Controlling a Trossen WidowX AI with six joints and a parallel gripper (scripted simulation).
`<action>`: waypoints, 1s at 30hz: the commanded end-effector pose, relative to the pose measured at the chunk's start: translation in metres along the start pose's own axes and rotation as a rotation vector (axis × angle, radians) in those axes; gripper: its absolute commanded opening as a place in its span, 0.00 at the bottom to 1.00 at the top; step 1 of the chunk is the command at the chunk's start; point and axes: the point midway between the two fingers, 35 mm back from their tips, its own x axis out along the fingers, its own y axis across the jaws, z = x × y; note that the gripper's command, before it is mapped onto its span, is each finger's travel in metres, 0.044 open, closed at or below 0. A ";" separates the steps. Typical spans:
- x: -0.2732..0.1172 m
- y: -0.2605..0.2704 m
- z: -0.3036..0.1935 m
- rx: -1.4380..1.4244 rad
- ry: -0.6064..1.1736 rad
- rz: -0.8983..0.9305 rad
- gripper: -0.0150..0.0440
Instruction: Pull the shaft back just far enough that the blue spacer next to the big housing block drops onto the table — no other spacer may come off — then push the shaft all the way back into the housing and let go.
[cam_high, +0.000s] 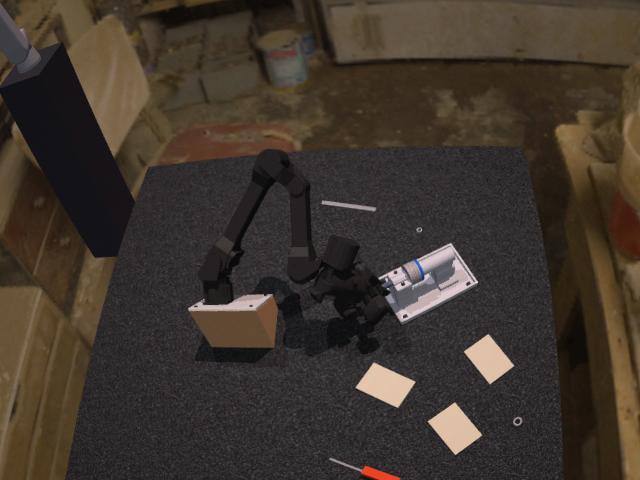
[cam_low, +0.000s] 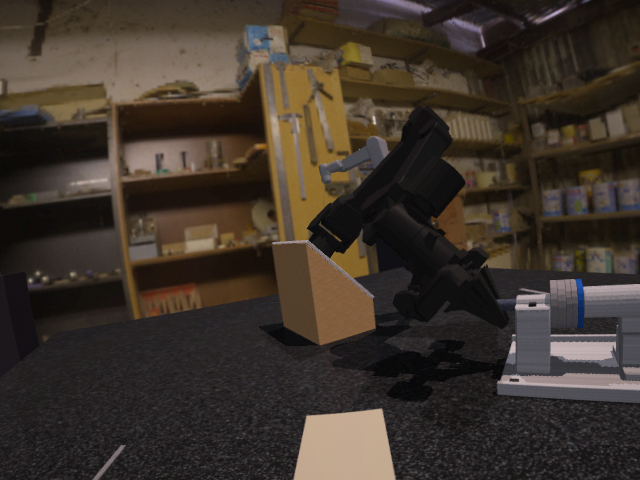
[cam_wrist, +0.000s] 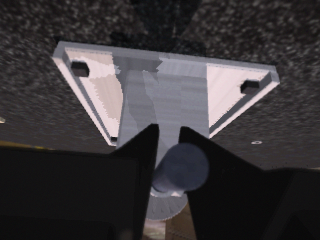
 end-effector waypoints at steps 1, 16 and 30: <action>-0.003 0.000 0.003 0.000 -0.002 -0.002 0.25; -0.005 0.000 0.006 0.000 -0.003 -0.002 0.25; -0.006 0.000 0.007 0.000 -0.003 -0.002 0.25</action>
